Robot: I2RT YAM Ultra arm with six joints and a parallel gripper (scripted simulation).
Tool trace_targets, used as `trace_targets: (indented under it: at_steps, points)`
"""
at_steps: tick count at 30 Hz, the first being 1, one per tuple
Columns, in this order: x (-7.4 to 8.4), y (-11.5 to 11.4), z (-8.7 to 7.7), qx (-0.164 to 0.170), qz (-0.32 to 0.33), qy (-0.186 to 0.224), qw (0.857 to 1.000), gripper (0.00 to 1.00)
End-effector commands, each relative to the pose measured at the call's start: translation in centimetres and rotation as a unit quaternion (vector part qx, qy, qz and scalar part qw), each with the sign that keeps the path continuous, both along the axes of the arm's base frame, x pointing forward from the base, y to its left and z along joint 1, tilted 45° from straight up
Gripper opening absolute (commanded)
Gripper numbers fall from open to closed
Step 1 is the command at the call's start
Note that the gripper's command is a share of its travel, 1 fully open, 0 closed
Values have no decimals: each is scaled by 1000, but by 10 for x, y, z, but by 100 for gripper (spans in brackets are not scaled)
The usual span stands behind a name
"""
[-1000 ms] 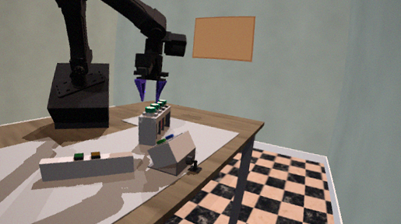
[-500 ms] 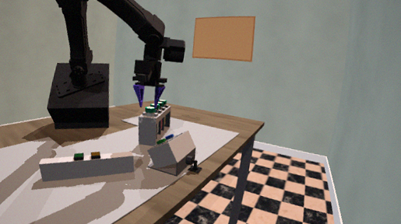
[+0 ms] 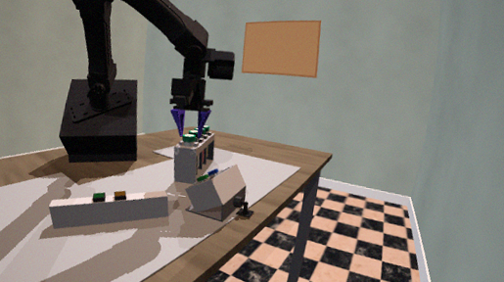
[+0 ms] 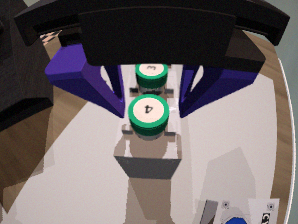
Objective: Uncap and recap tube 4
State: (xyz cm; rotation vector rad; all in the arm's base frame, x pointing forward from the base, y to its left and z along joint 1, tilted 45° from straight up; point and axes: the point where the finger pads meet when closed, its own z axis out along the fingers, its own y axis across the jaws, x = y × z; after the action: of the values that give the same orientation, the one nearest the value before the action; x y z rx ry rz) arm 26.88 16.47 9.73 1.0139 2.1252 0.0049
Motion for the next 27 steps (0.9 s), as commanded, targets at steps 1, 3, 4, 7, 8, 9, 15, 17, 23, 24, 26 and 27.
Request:
trace_targets:
  at_steps: [1,3,4,7,8,9,15,17,23,24,26,27]
  points:
    - [2,3,2,5,4,-5,1000,49]
    - [2,3,1,5,4,-5,1000,49]
    - [3,3,1,5,4,-5,1000,49]
    - [3,2,0,5,4,-5,1000,49]
    - [3,2,-1,5,4,-5,1000,49]
    - [3,1,-1,5,4,-5,1000,49]
    - [5,0,-3,5,4,-5,1000,49]
    - [5,-1,-3,5,4,-5,1000,49]
    - [6,-1,-4,5,4,-5,1000,49]
    - [6,-1,-4,5,4,-5,1000,49]
    - [6,-2,-4,5,4,-5,1000,49]
    - [5,-2,-4,5,4,-5,1000,49]
